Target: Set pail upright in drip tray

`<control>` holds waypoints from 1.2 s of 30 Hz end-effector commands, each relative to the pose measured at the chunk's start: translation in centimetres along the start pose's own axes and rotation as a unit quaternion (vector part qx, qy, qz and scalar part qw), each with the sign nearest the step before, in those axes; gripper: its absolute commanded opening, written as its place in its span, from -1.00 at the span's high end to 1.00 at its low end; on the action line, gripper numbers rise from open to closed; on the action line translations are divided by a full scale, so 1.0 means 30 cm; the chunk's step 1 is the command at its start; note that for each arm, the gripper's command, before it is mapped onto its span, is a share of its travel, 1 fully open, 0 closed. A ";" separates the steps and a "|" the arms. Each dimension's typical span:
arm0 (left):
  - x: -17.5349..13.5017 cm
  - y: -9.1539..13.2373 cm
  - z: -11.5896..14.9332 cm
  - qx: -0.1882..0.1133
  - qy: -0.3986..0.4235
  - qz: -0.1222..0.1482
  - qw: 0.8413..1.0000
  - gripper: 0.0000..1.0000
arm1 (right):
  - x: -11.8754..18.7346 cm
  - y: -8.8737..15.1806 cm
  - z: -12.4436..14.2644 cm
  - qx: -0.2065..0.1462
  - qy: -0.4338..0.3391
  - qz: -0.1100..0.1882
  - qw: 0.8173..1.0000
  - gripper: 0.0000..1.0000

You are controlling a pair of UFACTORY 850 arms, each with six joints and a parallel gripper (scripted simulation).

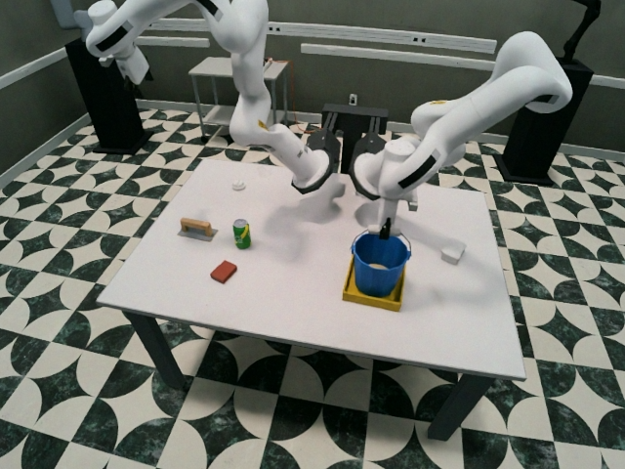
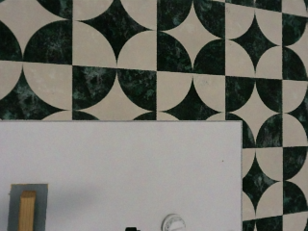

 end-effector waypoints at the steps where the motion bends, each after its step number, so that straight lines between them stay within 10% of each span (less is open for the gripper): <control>1: 0.002 -0.012 0.000 0.000 0.000 0.001 1.000 1.00 | 0.000 0.002 -0.001 0.001 0.000 0.000 1.000 -1.00; 36: 0.002 -0.047 0.000 0.000 0.000 0.001 1.000 1.00 | 0.000 0.002 -0.001 0.001 0.000 0.000 1.000 -1.00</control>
Point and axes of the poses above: on each arm, the point where the finger pads meet when closed, its own y axis back along the fingers, its own x axis across the jaws, z = x × y, the point moved 4 cm from there along y, back along the fingers, and after that the axes turned 12 degrees about -y, right-handed, at the moved point
